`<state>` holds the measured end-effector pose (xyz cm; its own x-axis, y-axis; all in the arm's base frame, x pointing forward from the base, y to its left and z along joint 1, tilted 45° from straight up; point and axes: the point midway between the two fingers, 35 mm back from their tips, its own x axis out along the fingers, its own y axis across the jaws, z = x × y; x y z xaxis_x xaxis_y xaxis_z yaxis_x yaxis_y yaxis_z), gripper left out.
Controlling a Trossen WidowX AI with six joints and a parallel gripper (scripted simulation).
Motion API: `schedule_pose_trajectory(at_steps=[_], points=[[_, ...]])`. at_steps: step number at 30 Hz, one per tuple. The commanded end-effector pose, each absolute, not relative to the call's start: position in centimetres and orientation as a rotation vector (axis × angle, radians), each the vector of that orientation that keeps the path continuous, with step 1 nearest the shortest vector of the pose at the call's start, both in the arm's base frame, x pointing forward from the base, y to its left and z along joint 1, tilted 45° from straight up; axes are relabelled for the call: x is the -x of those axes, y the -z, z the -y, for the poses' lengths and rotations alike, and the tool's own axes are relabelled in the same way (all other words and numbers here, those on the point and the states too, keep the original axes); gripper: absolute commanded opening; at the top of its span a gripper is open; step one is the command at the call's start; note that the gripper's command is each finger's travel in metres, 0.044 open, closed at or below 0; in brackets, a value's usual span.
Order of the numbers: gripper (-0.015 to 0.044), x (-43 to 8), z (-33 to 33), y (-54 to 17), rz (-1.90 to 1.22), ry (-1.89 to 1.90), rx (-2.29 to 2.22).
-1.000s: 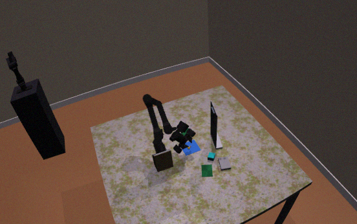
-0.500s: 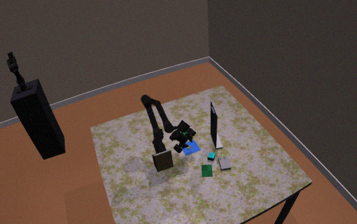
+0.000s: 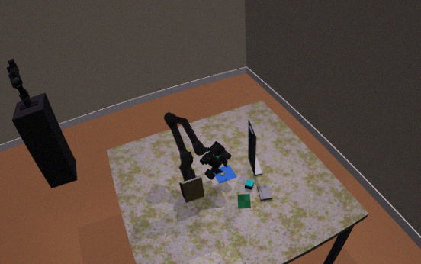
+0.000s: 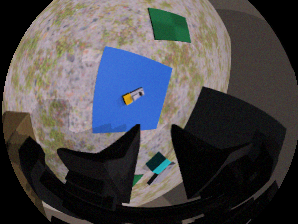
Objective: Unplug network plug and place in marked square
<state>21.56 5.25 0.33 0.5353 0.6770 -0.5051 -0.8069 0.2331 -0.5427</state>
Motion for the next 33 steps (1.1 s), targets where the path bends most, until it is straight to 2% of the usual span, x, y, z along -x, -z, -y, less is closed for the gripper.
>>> schedule_pose_trajectory(at_steps=[1, 33], points=[[0.0156, -21.7, -5.0, -0.7, -0.168, -1.025, 0.864], [0.0156, -21.4, -3.4, -2.4, -0.163, -1.024, 0.861]])
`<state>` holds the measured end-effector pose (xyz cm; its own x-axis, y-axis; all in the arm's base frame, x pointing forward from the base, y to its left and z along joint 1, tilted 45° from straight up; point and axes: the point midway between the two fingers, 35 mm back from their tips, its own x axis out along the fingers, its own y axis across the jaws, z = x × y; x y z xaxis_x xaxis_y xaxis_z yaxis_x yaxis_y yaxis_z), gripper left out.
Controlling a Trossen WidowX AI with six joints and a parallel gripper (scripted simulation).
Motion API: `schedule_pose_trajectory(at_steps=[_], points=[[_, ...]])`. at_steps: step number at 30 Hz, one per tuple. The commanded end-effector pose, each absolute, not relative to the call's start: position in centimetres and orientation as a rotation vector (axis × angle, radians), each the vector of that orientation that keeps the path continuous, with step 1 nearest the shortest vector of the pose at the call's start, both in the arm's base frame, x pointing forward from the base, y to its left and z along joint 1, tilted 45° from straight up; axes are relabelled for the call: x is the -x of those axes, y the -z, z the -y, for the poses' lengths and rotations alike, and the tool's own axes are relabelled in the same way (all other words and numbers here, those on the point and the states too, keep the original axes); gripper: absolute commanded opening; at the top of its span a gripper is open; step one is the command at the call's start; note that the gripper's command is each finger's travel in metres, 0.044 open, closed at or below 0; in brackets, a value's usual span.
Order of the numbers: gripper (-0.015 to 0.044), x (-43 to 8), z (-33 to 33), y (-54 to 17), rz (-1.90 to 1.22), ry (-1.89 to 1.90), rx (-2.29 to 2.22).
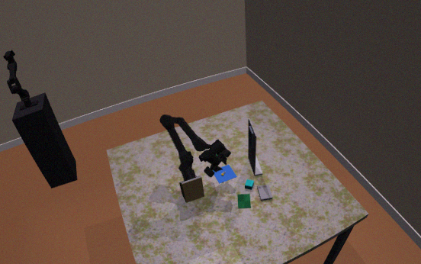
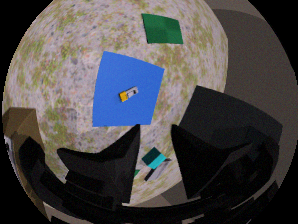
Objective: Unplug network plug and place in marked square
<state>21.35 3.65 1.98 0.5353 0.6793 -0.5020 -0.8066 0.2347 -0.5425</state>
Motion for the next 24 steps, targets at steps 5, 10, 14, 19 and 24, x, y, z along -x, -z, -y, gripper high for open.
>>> schedule_pose_trajectory(at_steps=[5, 10, 14, 19, 24], points=[[0.0156, -21.4, -3.2, -2.7, -0.161, -1.022, 0.860], [0.0156, -21.3, -3.0, -3.1, -0.159, -1.020, 0.858], [0.0156, -21.2, -2.9, -3.4, -0.157, -1.019, 0.857], [0.0156, -21.1, -2.7, -3.7, -0.154, -1.016, 0.855], [0.0156, -21.0, -2.5, -4.1, -0.151, -1.014, 0.854]])
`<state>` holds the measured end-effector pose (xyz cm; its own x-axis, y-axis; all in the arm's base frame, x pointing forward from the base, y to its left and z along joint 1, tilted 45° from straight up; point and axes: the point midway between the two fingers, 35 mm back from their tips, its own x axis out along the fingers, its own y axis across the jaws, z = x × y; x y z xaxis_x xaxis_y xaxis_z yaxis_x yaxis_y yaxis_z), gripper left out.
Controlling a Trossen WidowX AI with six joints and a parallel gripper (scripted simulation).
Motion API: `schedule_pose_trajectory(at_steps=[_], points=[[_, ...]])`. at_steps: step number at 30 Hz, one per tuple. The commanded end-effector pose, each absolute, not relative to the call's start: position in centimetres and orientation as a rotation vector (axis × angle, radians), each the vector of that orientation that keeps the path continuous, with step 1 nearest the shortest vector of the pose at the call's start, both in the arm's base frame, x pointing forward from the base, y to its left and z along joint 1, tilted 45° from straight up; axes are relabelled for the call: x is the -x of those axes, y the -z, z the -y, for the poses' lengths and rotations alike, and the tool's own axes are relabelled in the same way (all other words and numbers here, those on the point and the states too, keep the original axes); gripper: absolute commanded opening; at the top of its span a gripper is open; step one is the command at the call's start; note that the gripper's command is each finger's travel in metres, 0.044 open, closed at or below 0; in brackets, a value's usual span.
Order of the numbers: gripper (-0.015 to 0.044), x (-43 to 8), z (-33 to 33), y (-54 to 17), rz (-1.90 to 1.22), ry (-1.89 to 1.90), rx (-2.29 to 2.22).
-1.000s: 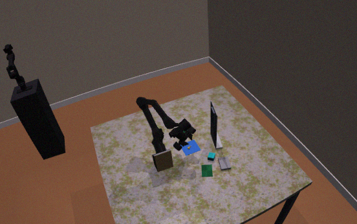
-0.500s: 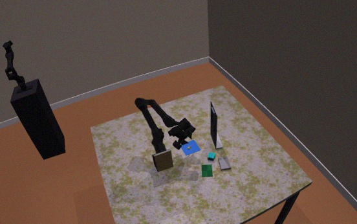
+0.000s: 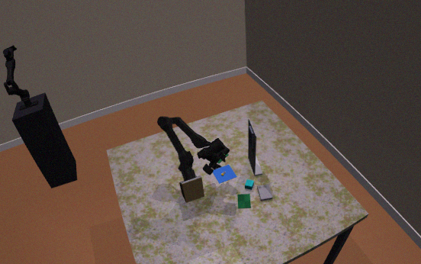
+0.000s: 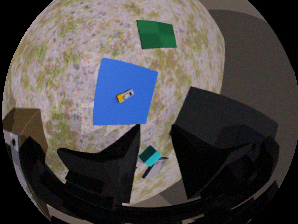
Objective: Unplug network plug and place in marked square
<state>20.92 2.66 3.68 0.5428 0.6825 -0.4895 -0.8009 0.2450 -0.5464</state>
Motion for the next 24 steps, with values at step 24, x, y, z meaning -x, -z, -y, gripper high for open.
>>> schedule_pose_trajectory(at_steps=[24], points=[[0.0156, -20.8, -0.8, -6.0, -0.162, -1.008, 0.849]])
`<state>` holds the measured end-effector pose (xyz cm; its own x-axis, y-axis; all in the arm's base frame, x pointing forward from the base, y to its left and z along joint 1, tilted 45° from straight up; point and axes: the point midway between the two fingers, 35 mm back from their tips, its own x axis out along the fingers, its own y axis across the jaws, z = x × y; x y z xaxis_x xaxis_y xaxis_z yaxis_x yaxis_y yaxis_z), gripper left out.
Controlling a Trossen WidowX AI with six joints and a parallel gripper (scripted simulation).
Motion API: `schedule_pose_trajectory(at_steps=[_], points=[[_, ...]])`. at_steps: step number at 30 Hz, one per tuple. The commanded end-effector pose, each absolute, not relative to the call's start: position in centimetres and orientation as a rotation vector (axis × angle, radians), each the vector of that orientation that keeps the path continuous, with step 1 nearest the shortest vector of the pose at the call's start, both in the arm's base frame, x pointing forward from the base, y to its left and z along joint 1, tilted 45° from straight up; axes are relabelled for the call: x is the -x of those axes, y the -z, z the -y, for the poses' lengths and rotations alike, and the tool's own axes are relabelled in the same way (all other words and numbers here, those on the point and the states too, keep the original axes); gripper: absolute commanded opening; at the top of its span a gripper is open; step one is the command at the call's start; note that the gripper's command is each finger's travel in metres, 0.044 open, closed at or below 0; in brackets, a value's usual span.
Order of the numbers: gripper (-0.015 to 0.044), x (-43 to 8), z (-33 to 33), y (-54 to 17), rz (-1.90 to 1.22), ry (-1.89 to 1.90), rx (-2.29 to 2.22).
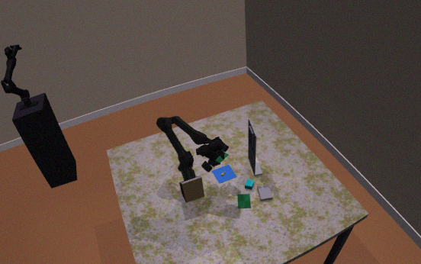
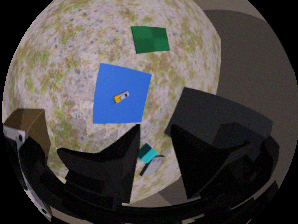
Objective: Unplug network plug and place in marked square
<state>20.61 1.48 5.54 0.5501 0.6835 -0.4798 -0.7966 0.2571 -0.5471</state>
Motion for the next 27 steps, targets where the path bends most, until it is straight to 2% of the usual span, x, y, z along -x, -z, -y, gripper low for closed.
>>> schedule_pose_trajectory(at_steps=[1, 27], points=[[0.0156, -20.8, -0.6, -6.1, -0.164, -1.008, 0.849], [0.0156, -20.6, 4.5, -11.5, -0.156, -1.005, 0.851]])
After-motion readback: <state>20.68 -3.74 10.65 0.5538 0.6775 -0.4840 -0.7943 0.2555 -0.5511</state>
